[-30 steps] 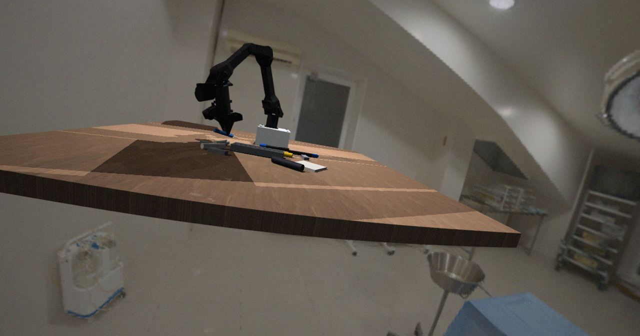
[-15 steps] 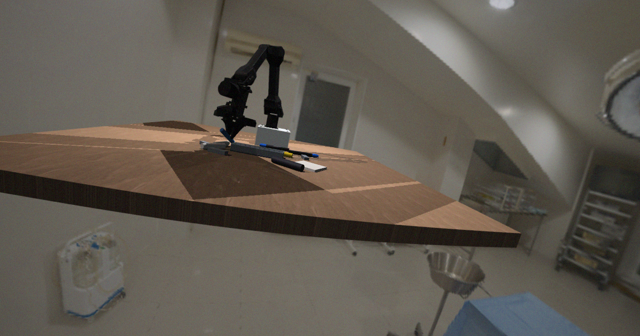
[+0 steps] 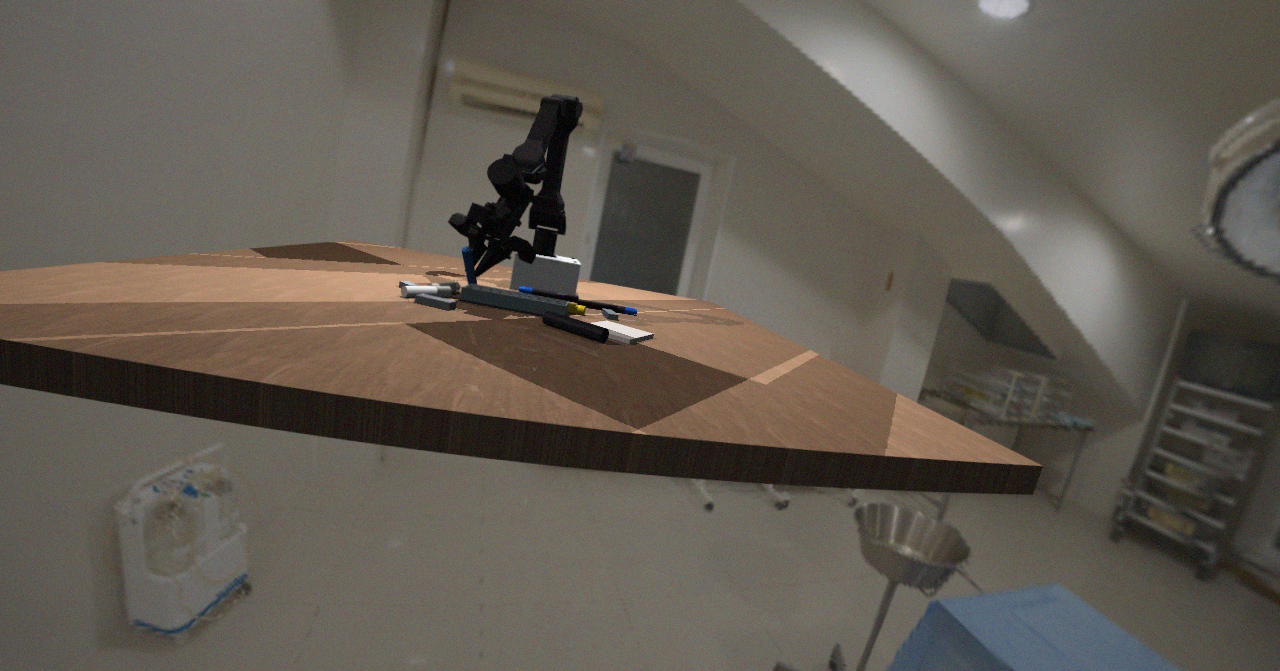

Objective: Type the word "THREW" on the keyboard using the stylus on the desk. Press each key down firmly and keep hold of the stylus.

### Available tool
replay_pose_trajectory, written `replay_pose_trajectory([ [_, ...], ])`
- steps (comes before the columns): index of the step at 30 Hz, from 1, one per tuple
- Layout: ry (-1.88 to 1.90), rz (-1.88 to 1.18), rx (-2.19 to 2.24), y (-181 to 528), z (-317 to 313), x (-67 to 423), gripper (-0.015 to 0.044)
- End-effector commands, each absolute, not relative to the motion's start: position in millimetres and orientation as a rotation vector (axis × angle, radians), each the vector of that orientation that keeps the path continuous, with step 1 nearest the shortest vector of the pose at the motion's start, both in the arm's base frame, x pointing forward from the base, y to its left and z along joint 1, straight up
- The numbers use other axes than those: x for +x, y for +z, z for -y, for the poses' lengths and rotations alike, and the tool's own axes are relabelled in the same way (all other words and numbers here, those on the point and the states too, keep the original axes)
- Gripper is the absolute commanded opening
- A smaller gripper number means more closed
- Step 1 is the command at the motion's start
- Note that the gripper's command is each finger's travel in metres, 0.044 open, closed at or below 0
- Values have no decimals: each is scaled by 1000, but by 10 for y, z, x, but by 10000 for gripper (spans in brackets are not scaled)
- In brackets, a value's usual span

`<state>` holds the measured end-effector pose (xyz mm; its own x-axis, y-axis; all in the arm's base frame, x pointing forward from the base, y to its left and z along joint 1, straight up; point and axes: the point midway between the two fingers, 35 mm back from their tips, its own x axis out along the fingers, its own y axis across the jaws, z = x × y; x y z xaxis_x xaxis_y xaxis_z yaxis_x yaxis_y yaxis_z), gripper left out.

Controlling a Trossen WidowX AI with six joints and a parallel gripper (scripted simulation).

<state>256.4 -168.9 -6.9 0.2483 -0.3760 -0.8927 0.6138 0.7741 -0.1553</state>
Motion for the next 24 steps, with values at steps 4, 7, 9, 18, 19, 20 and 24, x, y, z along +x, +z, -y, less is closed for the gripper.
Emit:
replay_pose_trajectory([
  [4,-510,-938,189,91,1237,2945,0],
  [7,-477,-865,160,161,1102,3000,0],
  [9,-454,-815,144,211,1010,3030,0],
  [18,-342,-593,97,462,581,3077,0],
  [19,-329,-568,94,492,533,3073,0],
  [20,-316,-544,92,523,486,3068,0],
  [24,-296,-507,90,569,416,3056,0],
])
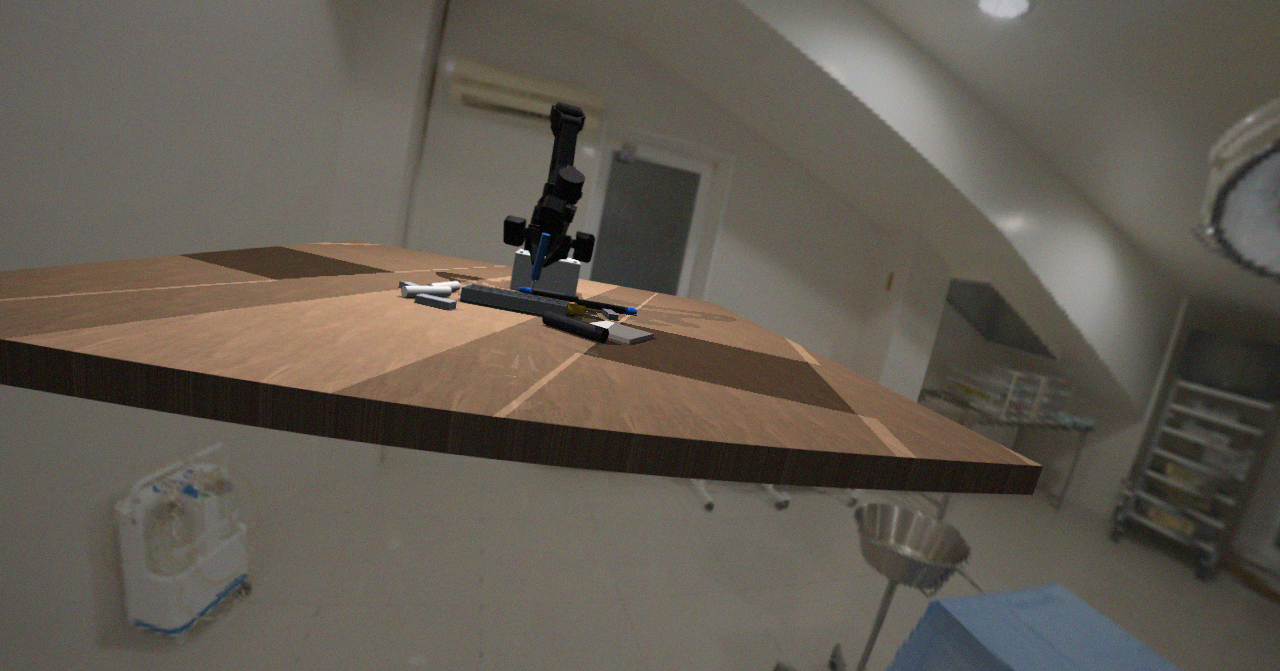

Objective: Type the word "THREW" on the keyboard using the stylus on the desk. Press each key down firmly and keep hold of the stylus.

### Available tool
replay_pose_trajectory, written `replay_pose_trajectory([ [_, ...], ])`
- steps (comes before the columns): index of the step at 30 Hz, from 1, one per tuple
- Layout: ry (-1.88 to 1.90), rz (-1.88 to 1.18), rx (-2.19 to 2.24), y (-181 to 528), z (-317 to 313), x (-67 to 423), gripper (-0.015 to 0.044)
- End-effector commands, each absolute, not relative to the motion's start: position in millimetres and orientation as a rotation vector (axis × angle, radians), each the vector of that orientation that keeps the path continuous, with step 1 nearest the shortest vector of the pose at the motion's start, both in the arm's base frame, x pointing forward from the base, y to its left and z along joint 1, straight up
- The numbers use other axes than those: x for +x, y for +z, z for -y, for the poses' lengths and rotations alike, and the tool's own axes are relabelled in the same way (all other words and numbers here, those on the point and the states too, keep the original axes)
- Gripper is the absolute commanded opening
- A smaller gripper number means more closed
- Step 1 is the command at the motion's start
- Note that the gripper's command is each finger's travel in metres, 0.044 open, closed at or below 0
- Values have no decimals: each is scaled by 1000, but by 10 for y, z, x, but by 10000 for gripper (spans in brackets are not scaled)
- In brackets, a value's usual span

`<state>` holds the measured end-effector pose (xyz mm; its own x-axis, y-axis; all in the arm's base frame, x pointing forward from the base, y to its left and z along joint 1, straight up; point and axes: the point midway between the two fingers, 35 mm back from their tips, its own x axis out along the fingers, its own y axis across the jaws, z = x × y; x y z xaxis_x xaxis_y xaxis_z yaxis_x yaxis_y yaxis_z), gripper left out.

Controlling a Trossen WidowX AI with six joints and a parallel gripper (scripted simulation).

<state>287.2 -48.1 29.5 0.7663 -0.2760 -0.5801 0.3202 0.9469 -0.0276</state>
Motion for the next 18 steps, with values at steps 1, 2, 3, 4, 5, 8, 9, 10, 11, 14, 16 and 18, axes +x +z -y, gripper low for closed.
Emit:
replay_pose_trajectory([
  [1,-296,-507,90,569,416,3056,0],
  [2,-296,-507,90,569,416,3056,0],
  [3,-296,-507,90,569,416,3056,0],
  [4,-296,-507,90,565,416,3056,0],
  [5,-296,-507,90,558,415,3057,0],
  [8,-296,-507,90,514,410,3063,0],
  [9,-296,-507,90,494,407,3065,0],
  [10,-296,-507,90,473,405,3067,0],
  [11,-296,-507,91,451,402,3068,0],
  [14,-296,-507,91,387,394,3070,0],
  [16,-296,-508,91,345,388,3068,0],
  [18,-296,-508,91,303,383,3065,0],
])
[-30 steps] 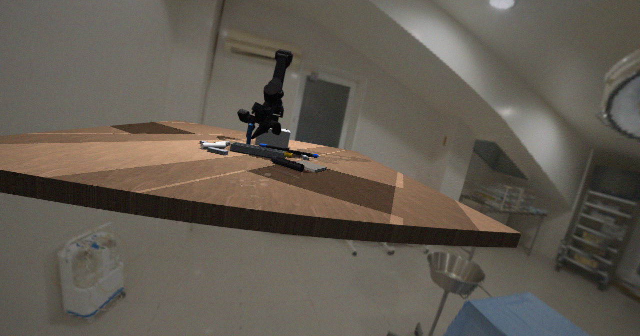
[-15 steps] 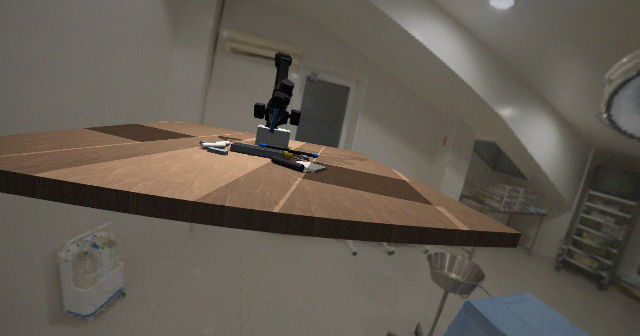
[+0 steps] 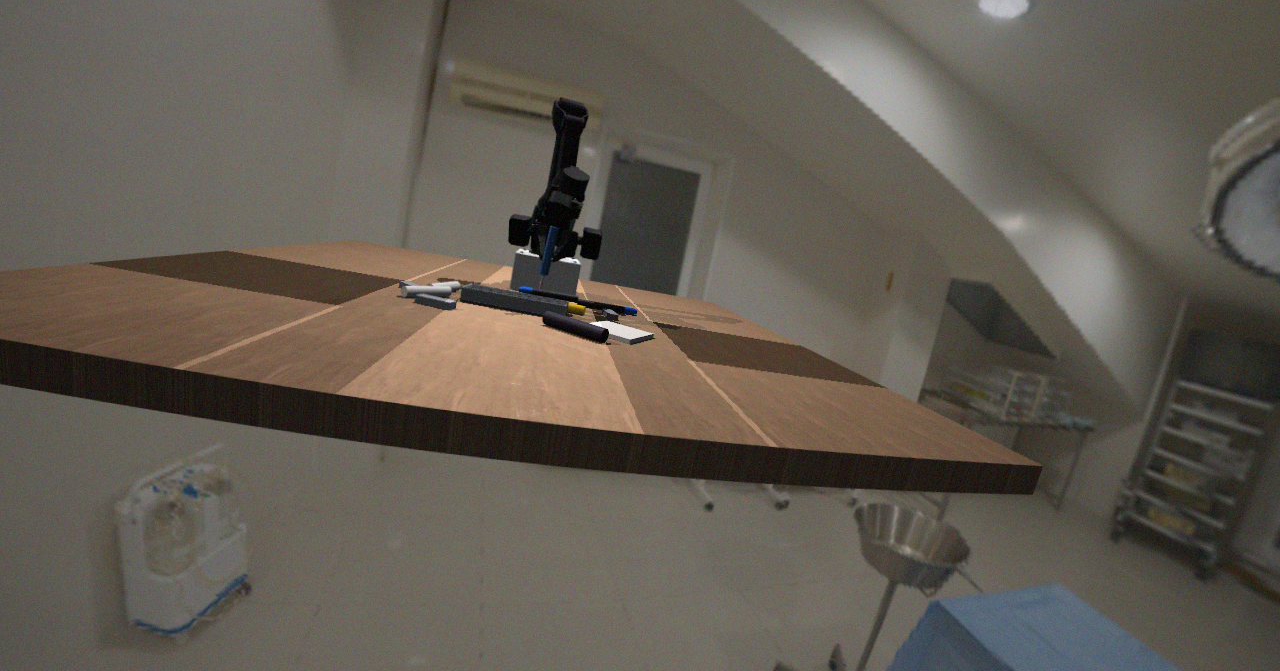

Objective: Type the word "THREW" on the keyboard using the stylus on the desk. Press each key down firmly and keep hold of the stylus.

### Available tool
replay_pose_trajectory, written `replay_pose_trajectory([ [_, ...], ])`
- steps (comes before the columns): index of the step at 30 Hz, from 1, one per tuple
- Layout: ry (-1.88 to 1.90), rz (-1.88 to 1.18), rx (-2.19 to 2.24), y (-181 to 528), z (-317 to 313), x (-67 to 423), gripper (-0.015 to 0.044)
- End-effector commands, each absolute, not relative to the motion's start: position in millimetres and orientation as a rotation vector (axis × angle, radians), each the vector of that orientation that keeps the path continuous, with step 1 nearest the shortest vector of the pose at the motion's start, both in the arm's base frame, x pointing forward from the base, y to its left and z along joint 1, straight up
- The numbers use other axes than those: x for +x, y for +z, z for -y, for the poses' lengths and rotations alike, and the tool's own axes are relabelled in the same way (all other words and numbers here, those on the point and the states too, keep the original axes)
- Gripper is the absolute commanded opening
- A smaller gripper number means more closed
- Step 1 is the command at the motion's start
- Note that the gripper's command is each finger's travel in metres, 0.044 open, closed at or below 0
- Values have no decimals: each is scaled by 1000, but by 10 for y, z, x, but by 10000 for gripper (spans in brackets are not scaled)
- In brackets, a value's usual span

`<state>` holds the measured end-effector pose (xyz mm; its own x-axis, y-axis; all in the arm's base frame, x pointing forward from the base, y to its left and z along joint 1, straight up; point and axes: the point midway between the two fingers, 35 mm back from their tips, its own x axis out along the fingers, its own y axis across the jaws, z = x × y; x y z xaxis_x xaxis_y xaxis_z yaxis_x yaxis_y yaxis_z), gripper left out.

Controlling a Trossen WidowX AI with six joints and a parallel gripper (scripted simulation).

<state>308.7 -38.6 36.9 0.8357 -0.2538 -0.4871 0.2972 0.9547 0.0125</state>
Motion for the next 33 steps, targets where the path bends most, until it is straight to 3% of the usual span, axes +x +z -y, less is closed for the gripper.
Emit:
replay_pose_trajectory([
  [1,-296,-508,91,283,380,3063,0],
  [7,-296,-508,91,213,370,3053,0],
  [10,-296,-508,91,204,371,3053,79],
  [33,-296,-509,91,80,373,3052,81],
])
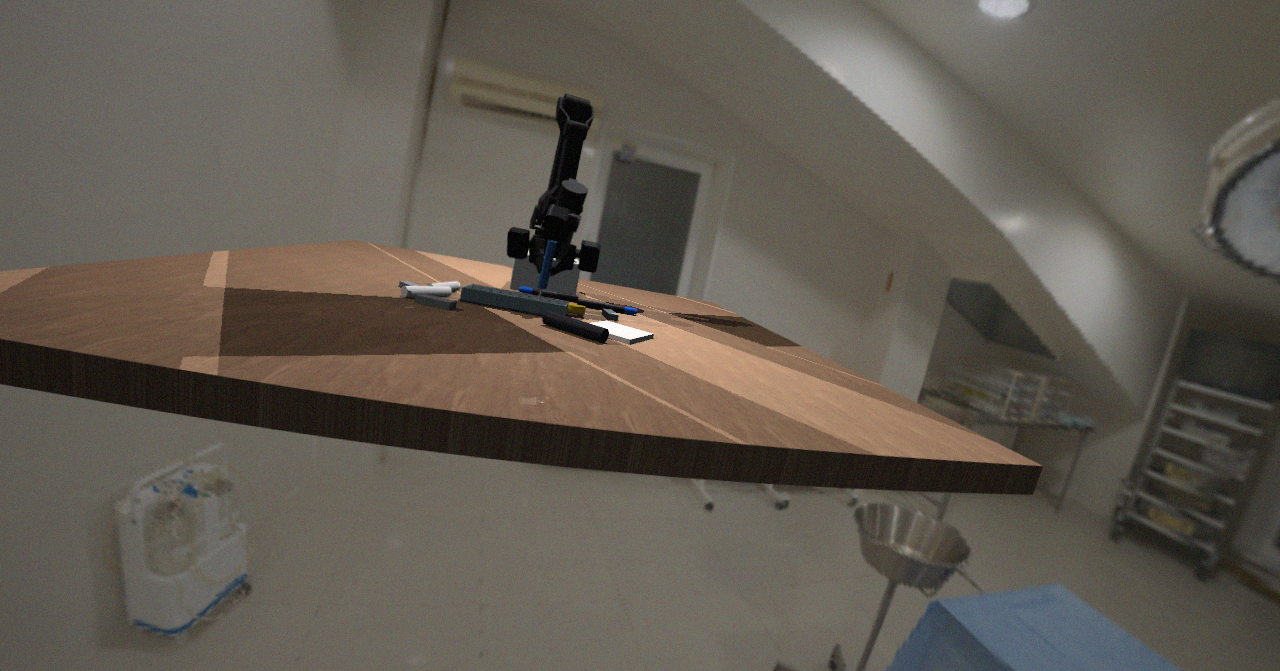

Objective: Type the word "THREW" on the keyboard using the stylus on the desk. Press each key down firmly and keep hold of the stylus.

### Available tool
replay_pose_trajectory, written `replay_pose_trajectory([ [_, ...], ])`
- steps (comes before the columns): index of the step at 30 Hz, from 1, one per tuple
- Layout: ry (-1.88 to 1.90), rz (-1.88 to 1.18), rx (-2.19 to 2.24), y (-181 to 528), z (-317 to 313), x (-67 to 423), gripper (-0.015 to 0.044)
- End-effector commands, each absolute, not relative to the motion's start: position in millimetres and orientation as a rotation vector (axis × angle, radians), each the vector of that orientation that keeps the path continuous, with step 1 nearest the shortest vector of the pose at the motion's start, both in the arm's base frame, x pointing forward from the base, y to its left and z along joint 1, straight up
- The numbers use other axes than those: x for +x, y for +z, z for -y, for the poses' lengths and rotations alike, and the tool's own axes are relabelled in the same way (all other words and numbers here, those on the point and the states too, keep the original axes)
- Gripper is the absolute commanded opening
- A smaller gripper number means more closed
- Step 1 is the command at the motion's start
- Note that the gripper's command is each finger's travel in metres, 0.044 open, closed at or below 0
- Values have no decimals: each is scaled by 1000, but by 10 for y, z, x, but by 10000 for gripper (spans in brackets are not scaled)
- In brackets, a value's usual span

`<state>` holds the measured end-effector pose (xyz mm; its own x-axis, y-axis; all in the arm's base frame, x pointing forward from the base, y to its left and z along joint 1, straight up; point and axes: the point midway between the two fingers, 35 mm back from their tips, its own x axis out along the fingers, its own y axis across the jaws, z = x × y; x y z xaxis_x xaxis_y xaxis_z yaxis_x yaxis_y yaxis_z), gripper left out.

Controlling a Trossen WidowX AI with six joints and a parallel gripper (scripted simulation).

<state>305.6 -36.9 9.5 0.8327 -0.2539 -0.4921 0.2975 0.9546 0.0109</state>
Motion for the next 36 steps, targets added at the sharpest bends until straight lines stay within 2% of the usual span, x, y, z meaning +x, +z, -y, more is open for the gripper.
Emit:
replay_pose_trajectory([
  [1,-296,-509,91,75,373,3052,81],
  [36,-296,-509,91,88,373,3060,81],
])
